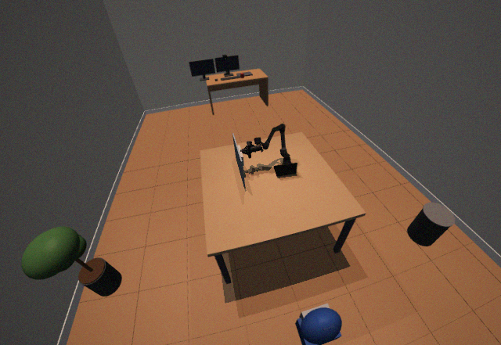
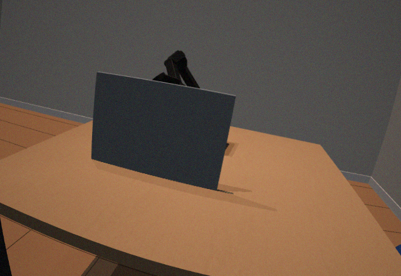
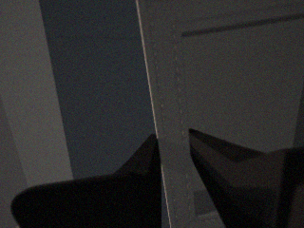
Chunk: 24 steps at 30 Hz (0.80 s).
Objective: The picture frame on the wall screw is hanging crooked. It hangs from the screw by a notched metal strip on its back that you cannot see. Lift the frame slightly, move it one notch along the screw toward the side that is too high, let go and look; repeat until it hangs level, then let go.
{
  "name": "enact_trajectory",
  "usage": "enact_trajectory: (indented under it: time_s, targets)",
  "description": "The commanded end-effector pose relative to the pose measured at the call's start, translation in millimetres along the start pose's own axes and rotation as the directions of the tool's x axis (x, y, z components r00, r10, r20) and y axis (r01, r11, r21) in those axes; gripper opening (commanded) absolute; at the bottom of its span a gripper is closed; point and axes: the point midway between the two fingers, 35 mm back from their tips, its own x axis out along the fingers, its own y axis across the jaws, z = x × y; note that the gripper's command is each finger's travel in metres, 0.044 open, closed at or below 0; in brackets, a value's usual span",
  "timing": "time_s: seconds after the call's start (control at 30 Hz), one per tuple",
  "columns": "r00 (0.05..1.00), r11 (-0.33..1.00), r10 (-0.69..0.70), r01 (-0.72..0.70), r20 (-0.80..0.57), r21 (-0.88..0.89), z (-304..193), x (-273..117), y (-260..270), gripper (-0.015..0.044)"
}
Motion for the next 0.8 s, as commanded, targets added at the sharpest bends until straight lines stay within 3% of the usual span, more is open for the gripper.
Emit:
enact_trajectory:
  time_s: [0.0, 0.77]
  targets:
    - [1.000, 1.000, 0.012, -0.012, -0.001, 0.003, -0.5, 0.1, 2.9, 0.0000]
    - [1.000, 1.000, 0.012, -0.012, -0.001, 0.003, -1.3, 0.2, 0.9, 0.0000]
